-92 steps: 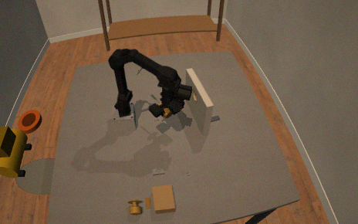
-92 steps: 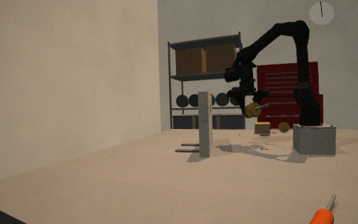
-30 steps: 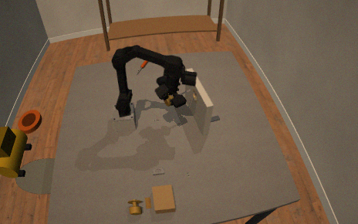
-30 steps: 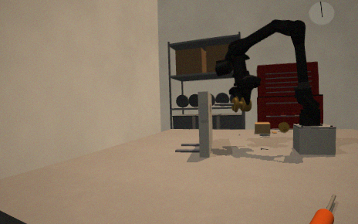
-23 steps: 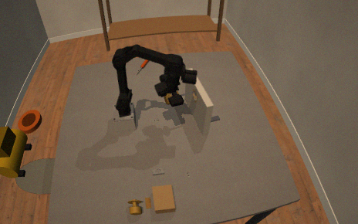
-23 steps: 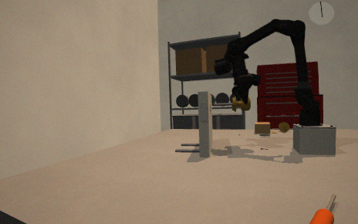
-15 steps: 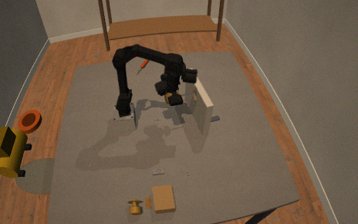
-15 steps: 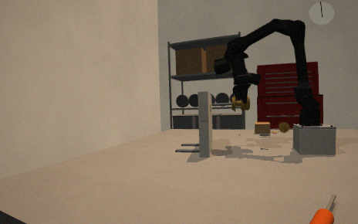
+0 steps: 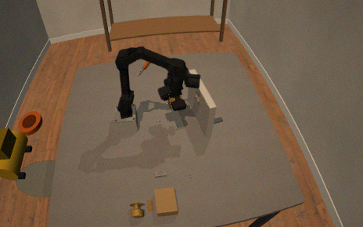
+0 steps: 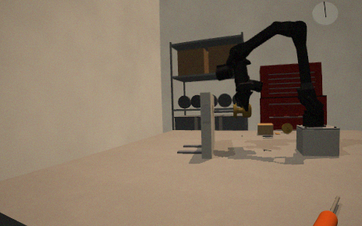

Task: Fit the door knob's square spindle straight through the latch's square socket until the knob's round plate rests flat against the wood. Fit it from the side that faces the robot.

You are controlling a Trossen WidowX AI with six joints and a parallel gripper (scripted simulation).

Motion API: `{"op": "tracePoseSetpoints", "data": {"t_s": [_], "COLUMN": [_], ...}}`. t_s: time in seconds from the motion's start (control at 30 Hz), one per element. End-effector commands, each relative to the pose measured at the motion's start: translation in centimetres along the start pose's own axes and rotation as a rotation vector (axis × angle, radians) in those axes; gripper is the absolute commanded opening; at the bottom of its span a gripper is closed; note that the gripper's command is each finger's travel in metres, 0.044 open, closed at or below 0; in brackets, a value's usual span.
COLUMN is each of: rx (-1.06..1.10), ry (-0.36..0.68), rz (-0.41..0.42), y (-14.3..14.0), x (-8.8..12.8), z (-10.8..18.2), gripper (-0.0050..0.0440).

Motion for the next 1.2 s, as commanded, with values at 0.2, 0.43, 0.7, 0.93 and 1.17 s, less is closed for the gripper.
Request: {"op": "tracePoseSetpoints", "data": {"t_s": [0.2,0.43,0.7,0.93,1.17], "rx": [0.001,0.001,0.004,0.006,0.005], "ry": [0.023,0.026,0.019,0.016,0.017], "rz": [-0.002,0.000,0.002,0.002,0.002], "y": [-0.2,-0.2,-0.2,-0.3,-0.2], "x": [0.4,0.7,0.5,0.4,0.4], "z": [2.1,1.9,1.3,1.4,1.8], "gripper": [0.0000,0.0000,0.0000,0.0000,0.0000]}}
Point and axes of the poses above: the point midway between the two fingers, 35 mm back from their tips, its own x axis back along the fingers, its own y axis across the jaws, z = x × y, the point moved 7 cm from there along x, back along the fingers, and after that the axes turned 5 degrees about -x, right-handed, at the moved point
